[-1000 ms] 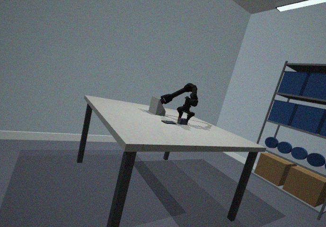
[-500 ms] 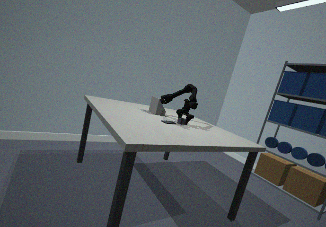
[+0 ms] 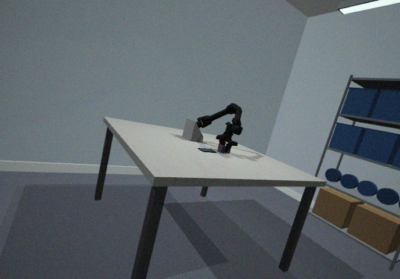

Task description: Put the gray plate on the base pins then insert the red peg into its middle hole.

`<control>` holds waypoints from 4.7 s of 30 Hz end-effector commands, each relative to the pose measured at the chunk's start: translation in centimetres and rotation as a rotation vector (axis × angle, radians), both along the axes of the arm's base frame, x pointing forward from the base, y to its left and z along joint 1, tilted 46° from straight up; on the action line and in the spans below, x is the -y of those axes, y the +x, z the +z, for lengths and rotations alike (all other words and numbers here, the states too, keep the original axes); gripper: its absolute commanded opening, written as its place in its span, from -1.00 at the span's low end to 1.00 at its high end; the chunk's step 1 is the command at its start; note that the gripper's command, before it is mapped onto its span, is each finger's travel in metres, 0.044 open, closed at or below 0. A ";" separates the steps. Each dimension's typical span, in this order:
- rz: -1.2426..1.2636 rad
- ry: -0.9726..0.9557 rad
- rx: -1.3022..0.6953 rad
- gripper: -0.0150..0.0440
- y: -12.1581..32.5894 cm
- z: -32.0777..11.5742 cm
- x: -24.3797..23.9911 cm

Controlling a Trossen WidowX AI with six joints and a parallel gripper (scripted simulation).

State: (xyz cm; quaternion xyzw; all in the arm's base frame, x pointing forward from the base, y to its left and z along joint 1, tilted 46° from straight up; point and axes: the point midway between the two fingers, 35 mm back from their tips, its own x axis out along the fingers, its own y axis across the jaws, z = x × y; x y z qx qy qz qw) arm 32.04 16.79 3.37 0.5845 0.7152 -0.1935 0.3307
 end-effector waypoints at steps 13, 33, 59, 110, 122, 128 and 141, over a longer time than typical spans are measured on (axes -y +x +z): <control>-0.004 0.001 -0.003 -0.49 0.1 0.3 0.3; -0.005 -0.010 -0.001 -0.49 1.0 4.4 4.9; -0.004 -0.003 -0.005 -0.49 0.4 9.3 9.7; -0.018 -0.010 -0.013 -0.49 4.2 -5.7 14.3; -0.021 -0.009 -0.017 -0.49 4.2 -7.7 14.8; -0.021 -0.009 -0.017 -0.49 4.1 -7.8 14.8; -0.021 -0.009 -0.017 -0.49 4.1 -7.8 14.8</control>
